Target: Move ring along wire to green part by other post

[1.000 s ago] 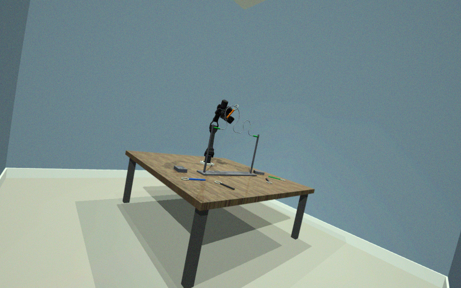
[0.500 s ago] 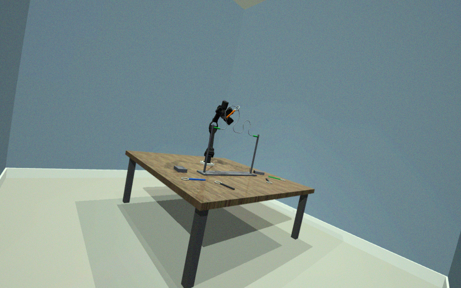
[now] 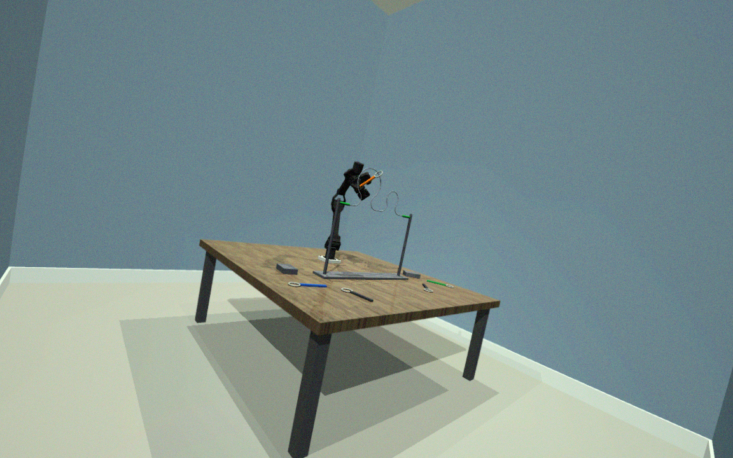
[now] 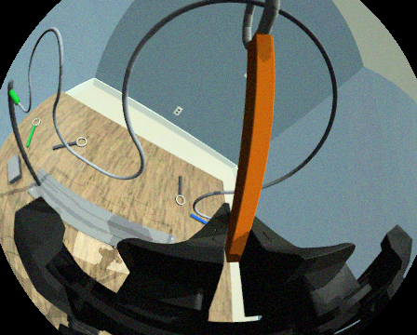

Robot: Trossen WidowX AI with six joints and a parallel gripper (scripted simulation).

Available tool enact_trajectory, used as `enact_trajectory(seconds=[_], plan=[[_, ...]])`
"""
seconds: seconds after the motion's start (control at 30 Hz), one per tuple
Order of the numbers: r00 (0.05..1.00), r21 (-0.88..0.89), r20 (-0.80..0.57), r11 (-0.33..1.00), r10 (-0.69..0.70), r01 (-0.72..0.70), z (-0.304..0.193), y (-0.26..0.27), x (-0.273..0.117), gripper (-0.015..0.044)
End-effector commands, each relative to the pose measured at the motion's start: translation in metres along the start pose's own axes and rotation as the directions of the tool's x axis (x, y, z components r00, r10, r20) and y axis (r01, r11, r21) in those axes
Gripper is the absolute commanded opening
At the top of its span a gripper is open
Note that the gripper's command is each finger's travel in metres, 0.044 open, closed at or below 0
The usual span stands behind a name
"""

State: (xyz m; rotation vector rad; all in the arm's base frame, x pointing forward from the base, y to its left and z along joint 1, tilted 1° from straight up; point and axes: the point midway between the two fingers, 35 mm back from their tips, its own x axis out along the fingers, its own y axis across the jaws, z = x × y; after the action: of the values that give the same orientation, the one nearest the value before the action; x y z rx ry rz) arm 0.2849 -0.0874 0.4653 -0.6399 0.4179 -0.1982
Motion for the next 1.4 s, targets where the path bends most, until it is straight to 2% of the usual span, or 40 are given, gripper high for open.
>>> enact_trajectory(seconds=[0.0, 0.67, 1.37], plan=[[0.999, -0.046, 0.017, 0.998, -0.035, 0.035, 0.002, -0.003, -0.005, -0.015], [0.987, -0.253, 0.064, 0.954, -0.15, 0.161, 0.002, -0.011, -0.004, -0.015], [0.957, -0.451, 0.137, 0.844, -0.255, 0.289, 0.005, -0.018, -0.005, -0.015]])
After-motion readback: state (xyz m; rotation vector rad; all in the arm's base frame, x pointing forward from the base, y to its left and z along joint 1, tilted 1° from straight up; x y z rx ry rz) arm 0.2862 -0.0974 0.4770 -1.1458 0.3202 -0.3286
